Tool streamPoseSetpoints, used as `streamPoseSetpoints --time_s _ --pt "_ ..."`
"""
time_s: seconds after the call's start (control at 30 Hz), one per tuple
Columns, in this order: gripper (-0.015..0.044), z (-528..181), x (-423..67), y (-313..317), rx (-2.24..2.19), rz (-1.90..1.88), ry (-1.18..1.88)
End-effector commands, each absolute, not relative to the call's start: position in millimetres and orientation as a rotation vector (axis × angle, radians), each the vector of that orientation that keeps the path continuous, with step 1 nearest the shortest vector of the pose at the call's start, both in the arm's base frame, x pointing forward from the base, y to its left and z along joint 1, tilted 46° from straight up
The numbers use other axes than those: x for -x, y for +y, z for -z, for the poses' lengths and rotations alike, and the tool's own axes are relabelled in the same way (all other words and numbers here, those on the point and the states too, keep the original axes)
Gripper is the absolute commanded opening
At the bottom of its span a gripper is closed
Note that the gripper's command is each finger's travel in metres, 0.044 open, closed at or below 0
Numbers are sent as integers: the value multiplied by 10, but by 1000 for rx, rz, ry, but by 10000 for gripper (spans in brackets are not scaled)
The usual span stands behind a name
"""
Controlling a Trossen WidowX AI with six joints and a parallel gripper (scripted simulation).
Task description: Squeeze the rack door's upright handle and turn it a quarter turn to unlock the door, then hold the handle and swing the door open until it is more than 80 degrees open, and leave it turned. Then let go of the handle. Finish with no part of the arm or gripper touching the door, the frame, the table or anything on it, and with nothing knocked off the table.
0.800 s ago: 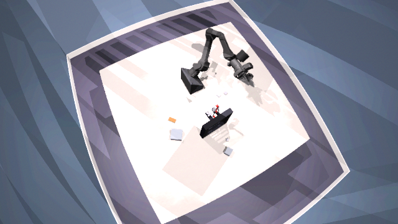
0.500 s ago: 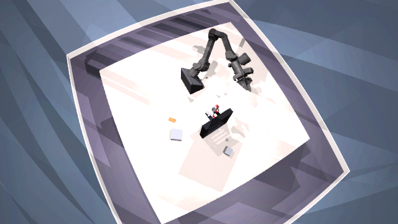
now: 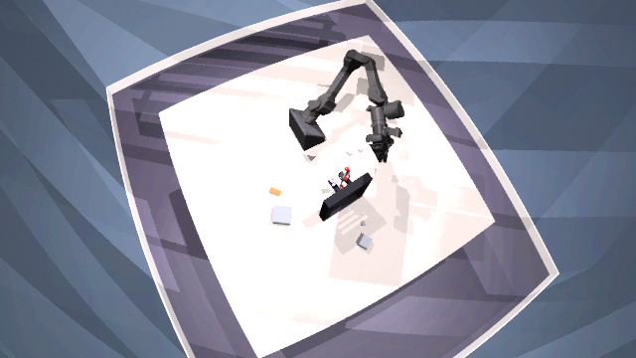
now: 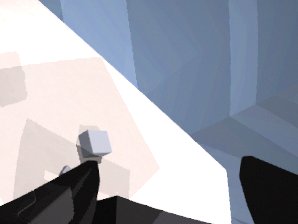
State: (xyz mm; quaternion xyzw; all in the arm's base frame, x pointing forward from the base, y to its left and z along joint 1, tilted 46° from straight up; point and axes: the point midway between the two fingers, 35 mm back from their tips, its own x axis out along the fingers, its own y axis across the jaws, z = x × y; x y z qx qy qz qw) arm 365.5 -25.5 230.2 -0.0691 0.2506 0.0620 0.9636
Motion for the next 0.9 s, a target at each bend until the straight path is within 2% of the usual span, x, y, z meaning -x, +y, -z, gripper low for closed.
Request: streamPoseSetpoints --time_s 0.0,0.87 --pt "297 -2192 -3686 -295 146 -159 581" --pt "297 -1369 -3537 -621 -47 -475 1101"
